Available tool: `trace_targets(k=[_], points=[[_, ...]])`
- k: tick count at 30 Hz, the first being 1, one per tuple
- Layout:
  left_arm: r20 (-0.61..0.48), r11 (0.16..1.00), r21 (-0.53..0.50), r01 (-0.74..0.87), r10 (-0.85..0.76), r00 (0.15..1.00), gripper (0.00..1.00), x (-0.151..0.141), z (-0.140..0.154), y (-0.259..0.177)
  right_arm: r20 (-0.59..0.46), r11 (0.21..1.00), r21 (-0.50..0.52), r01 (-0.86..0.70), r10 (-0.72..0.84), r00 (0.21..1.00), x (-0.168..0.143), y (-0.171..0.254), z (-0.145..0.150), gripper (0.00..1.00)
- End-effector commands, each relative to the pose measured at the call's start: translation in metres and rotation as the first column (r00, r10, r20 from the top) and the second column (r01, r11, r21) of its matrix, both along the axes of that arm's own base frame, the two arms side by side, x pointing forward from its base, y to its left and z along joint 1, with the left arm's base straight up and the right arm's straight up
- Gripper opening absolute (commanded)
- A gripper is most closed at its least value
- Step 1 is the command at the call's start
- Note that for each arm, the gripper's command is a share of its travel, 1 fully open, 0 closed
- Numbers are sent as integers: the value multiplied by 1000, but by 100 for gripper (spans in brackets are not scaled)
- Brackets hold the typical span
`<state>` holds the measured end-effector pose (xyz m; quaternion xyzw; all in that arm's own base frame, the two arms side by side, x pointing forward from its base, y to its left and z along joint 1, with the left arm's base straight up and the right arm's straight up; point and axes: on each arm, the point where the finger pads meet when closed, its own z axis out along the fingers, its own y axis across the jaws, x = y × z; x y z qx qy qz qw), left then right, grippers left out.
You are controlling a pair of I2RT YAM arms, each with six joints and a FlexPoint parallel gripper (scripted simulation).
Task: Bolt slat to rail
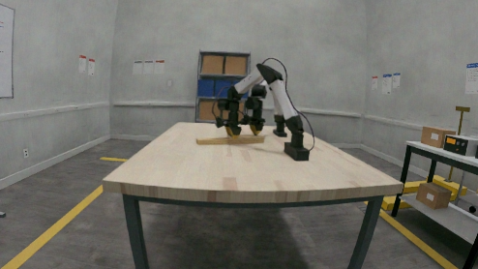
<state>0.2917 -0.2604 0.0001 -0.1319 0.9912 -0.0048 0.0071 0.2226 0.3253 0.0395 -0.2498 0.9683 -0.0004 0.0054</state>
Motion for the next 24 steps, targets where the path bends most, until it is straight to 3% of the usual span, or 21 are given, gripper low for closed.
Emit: trace_targets(k=[1,3,9,18,20,24], points=[[12,1000,-14,0,0,1000,67,2,5,-4,0,972,17,234,-234,972,4,4,4,11],[12,1000,-14,0,0,1000,67,2,5,-4,0,972,17,234,-234,972,4,4,4,11],[12,1000,-14,0,0,1000,67,2,5,-4,-6,889,17,458,-458,889,4,4,4,11],[12,1000,-14,0,0,1000,67,2,5,-4,-13,671,15,741,-741,671,4,4,4,11],[12,1000,-14,0,0,1000,67,2,5,-4,-13,671,15,741,-741,671,4,4,4,11],[12,1000,-14,0,0,1000,67,2,5,-4,-15,544,13,839,-839,545,4,4,4,11]])
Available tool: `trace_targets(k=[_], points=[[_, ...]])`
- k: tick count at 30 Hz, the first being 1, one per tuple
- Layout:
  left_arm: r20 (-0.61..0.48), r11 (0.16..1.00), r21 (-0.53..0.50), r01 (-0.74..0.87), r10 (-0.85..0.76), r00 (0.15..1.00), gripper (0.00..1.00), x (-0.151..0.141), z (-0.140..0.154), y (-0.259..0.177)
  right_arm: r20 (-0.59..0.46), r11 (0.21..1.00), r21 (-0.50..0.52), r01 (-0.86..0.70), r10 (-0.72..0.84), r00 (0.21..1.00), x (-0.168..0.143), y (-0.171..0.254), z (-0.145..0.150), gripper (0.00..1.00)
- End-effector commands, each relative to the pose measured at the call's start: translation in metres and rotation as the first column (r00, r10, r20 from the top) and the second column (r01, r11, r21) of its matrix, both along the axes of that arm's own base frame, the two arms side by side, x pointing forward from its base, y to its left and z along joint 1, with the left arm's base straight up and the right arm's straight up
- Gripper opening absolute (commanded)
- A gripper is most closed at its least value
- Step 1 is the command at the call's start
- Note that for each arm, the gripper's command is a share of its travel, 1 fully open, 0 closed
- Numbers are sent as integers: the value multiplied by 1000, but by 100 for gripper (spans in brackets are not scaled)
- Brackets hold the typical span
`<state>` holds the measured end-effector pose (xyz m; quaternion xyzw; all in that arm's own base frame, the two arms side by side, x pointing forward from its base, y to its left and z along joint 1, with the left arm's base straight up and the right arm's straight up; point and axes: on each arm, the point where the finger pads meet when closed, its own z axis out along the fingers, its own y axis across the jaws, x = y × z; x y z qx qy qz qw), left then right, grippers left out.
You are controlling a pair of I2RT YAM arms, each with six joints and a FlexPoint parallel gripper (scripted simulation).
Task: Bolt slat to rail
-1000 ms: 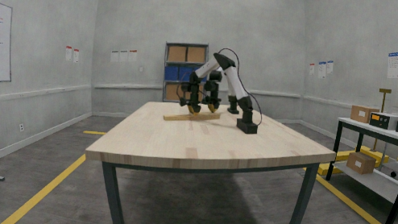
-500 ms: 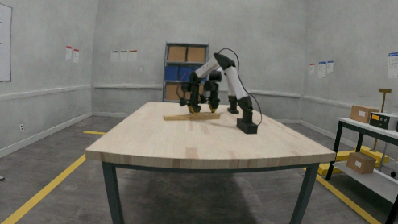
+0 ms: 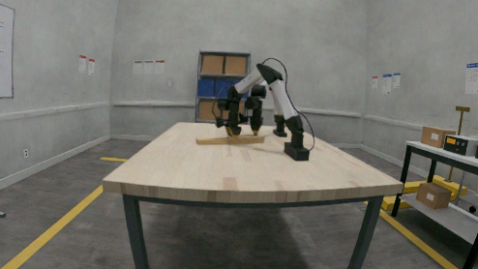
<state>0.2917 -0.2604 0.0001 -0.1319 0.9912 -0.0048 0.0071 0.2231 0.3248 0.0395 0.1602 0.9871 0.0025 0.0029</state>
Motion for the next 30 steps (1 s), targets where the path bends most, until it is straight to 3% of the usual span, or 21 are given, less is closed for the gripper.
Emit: trace_targets(k=[1,11,30], points=[[12,1000,-14,0,0,1000,67,2,5,-4,0,978,9,207,-207,978,3,5,4,11],[12,1000,-14,0,0,1000,67,2,5,-4,-6,825,8,565,-565,825,3,5,4,11],[12,1000,-14,0,0,1000,67,2,5,-4,-7,810,8,587,-587,810,3,5,4,11]])
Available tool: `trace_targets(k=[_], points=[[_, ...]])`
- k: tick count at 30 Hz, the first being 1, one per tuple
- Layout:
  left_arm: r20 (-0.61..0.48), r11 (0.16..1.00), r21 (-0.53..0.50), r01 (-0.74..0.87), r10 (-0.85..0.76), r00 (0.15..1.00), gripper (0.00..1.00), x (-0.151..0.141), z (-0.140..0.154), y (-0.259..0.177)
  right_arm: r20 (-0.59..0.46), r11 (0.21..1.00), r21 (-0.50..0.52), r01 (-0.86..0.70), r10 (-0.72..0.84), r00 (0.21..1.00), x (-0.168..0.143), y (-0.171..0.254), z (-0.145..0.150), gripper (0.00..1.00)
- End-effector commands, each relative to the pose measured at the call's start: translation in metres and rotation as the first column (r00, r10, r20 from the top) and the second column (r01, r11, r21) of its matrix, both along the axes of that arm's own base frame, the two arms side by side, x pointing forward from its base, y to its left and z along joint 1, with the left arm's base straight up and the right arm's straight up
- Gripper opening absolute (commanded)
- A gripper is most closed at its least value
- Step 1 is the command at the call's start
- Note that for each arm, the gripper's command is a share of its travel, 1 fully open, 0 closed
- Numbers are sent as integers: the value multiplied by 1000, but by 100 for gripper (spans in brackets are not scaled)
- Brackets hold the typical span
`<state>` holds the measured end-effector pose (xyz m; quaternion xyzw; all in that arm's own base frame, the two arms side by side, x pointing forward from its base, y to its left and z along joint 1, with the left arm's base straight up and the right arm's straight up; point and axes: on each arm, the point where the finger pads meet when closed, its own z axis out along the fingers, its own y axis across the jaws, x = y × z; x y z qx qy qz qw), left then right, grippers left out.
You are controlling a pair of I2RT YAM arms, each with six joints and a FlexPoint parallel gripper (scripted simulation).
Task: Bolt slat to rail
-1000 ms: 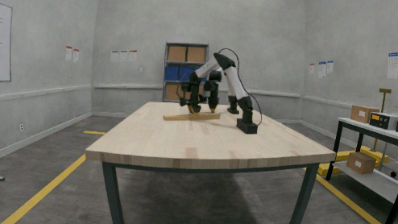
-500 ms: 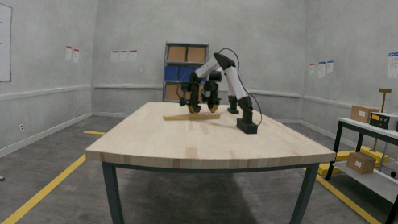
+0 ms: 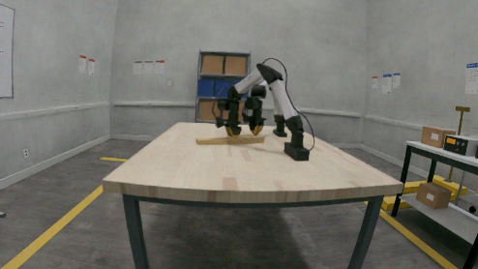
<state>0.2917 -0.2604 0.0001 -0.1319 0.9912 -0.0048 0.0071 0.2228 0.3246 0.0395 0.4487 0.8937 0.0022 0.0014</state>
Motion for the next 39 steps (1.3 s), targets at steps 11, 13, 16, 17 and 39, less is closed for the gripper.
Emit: trace_targets(k=[11,13,16,17,39], points=[[12,1000,-14,0,0,1000,67,2,5,-4,2,1000,7,18,-18,1000,3,5,4,11],[12,1000,-14,0,0,1000,67,2,5,-4,12,1000,15,1,-2,1000,1,3,5,22],[12,1000,-14,0,0,1000,67,2,5,-4,12,1000,15,1,-2,1000,1,3,5,36],[12,1000,-14,0,0,1000,67,2,5,-4,12,1000,15,1,-2,1000,1,3,5,36],[12,1000,-14,0,0,1000,67,2,5,-4,16,902,6,-432,432,902,1,3,6,36]])
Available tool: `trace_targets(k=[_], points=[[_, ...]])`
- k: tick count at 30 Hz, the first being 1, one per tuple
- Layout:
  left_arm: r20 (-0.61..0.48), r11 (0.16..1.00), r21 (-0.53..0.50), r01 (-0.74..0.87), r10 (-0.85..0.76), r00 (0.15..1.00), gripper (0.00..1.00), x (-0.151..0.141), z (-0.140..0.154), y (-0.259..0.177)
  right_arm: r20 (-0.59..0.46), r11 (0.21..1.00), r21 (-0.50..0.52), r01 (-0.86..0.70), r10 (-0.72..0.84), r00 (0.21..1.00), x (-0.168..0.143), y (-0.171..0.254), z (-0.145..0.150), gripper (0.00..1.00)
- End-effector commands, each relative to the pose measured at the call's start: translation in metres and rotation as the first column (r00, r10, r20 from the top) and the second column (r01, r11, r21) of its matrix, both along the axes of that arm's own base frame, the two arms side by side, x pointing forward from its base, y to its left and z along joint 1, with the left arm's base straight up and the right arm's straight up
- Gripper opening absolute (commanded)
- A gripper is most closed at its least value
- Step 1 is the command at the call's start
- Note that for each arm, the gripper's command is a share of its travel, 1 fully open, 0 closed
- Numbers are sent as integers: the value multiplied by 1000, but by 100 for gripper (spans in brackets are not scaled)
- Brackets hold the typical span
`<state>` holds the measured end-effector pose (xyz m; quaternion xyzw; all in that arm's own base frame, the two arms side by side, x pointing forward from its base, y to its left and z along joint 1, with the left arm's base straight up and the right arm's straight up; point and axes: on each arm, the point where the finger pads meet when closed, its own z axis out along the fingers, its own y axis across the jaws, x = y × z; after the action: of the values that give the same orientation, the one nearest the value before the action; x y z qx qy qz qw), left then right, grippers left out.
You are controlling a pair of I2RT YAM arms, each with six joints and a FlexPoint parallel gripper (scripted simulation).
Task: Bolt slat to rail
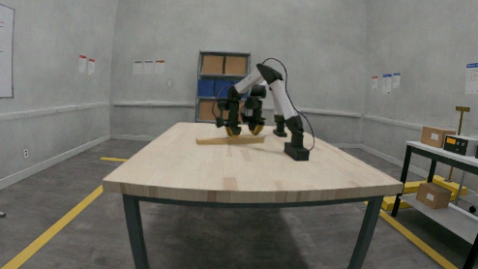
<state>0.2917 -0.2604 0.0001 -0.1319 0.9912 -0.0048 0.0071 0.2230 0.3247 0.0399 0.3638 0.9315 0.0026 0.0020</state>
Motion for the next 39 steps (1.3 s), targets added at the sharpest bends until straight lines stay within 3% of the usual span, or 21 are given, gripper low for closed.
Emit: trace_targets(k=[1,6,10,12,13,20,27,29,30,39], points=[[12,1000,-14,0,0,1000,67,2,5,-4,14,942,7,-337,336,942,1,3,6,36],[12,1000,-14,0,0,1000,67,2,5,-4,15,804,0,-594,594,804,1,3,6,36],[12,1000,-14,0,0,1000,67,2,5,-4,15,647,-5,-763,763,647,1,3,7,36],[12,1000,-14,0,0,1000,67,2,5,-4,15,647,-5,-763,763,647,1,3,7,36],[12,1000,-14,0,0,1000,67,2,5,-4,14,530,-7,-848,848,530,1,3,7,36],[12,1000,-14,0,0,1000,67,2,5,-4,10,159,-15,-987,987,159,1,2,8,36],[12,1000,-14,0,0,1000,67,2,5,-4,4,-240,-19,-970,971,-241,1,2,8,36],[12,1000,-14,0,0,1000,67,2,5,-4,4,-240,-19,-970,971,-241,1,2,8,36],[12,1000,-14,0,0,1000,67,2,5,-4,2,-377,-19,-926,926,-377,1,2,8,36],[12,1000,-14,0,0,1000,67,2,5,-4,-7,-784,-20,-621,621,-784,1,2,9,36]])
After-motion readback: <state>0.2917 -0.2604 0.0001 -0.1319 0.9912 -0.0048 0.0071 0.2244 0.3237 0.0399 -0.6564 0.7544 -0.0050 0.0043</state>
